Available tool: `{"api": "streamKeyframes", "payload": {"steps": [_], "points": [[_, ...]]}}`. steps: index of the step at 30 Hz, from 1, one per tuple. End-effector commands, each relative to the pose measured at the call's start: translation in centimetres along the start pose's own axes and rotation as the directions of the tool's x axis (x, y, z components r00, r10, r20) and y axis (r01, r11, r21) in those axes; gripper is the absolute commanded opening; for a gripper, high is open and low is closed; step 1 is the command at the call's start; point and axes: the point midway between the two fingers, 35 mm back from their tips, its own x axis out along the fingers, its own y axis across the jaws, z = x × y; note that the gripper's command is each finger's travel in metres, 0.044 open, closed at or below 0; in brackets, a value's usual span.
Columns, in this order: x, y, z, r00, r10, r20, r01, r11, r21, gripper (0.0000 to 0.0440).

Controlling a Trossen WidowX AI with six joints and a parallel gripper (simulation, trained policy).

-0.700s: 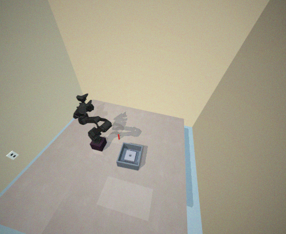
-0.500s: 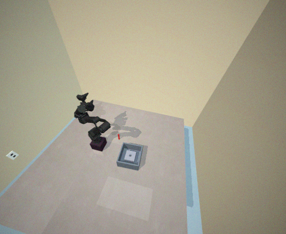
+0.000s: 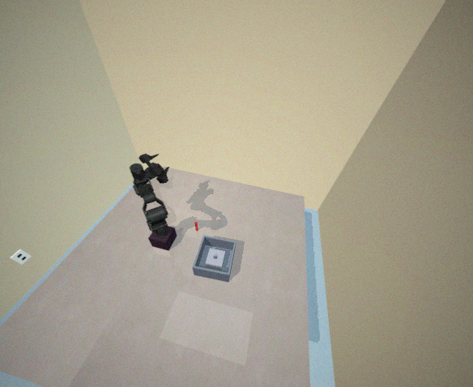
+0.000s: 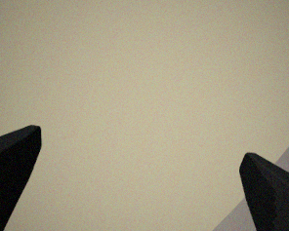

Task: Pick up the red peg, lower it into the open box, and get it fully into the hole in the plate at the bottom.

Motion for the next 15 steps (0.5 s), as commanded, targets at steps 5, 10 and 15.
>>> {"api": "streamKeyframes", "payload": {"steps": [5,10,15], "points": [[3.1,-4.4,1.0,0.985,-0.172,0.018,0.172,0.968,-0.18,0.044],[4.6,-8.1,2.4,0.948,-0.317,0.03,0.313,0.911,-0.268,0.044],[5.1,-12.0,4.2,0.88,-0.472,0.039,0.459,0.83,-0.317,0.044]]}}
